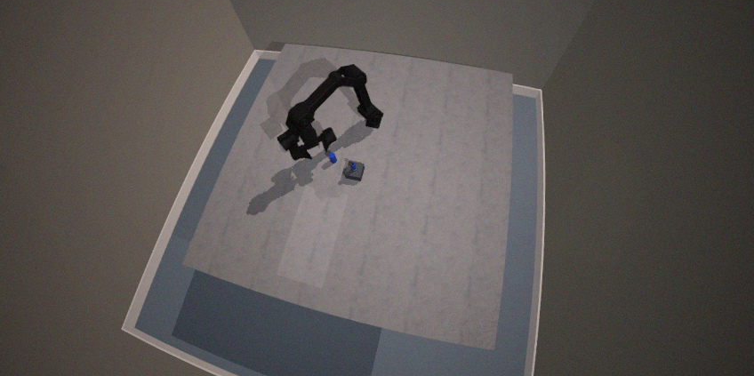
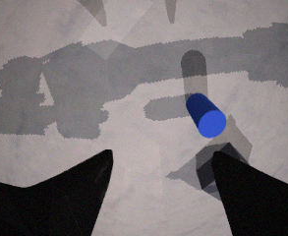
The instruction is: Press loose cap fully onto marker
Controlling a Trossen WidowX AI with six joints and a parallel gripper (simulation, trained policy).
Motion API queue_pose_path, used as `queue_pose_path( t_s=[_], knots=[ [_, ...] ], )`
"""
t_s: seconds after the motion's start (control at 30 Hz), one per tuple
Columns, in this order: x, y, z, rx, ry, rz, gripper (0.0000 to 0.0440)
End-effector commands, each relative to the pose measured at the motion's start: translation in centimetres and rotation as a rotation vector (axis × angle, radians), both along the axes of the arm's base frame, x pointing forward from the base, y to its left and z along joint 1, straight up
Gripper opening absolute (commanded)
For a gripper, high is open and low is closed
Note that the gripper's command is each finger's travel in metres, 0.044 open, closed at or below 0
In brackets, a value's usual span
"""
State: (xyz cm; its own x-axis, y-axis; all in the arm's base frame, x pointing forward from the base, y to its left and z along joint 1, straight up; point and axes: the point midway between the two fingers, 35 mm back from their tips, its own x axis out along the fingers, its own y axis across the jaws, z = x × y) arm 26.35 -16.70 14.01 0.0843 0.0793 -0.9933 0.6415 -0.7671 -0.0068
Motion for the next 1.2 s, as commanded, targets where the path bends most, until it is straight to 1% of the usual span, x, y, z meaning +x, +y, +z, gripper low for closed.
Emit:
queue_pose_path(
  t_s=[0.0, 0.7, 1.17],
  knots=[
    [-0.3, 0.2, -0.6, 0.003, 0.033, 0.002, 0.0313],
    [-1.3, 2.4, -2.7, 0.014, 0.164, 0.060, 0.0309],
    [-2.1, 3.5, -5.1, 0.034, 0.216, 0.116, 0.0288]
  ],
)
